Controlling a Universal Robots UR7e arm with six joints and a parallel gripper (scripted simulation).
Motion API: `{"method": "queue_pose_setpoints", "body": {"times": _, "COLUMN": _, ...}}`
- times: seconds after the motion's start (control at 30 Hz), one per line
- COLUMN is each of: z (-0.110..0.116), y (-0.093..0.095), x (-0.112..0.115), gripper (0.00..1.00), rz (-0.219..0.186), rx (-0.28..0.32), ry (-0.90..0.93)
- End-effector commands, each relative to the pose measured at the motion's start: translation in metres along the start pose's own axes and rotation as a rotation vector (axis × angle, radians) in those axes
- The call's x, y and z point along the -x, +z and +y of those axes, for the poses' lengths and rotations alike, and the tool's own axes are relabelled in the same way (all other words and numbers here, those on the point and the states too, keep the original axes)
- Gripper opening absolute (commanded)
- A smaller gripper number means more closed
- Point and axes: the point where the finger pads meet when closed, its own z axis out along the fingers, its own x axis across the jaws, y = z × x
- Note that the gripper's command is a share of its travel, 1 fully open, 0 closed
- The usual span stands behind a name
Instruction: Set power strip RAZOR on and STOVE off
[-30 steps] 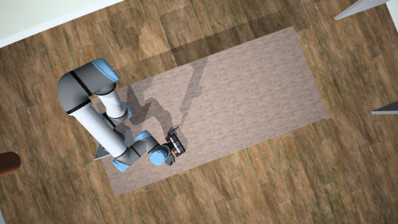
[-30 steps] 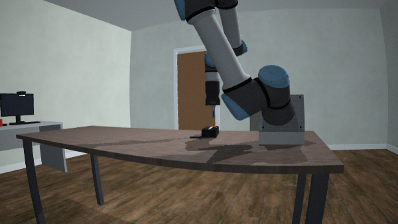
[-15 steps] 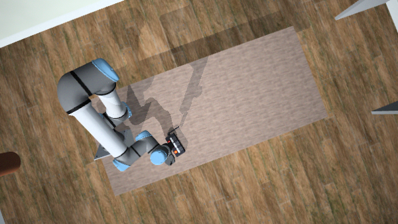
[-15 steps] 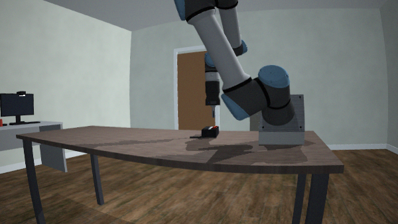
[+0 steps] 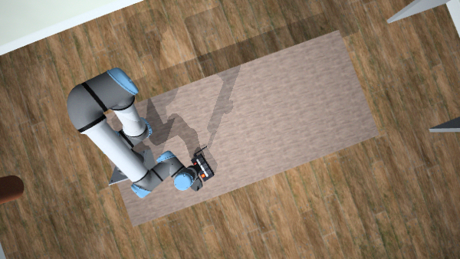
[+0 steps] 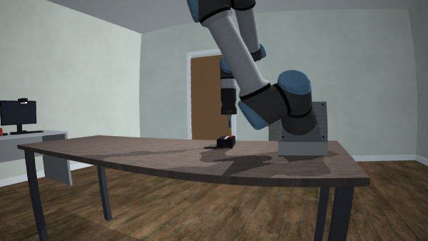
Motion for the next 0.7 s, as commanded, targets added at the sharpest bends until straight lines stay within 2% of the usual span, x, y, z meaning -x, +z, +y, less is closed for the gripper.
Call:
{"method": "queue_pose_setpoints", "body": {"times": 0.0, "z": 0.0, "y": 0.004, "x": 0.0, "gripper": 0.0, "rz": -0.001, "rx": -0.001, "ry": 0.0}}
{"method": "queue_pose_setpoints", "body": {"times": 0.67, "z": -0.001, "y": 0.027, "x": 0.001, "gripper": 0.0, "rz": -0.001, "rx": -0.001, "ry": 0.0}}
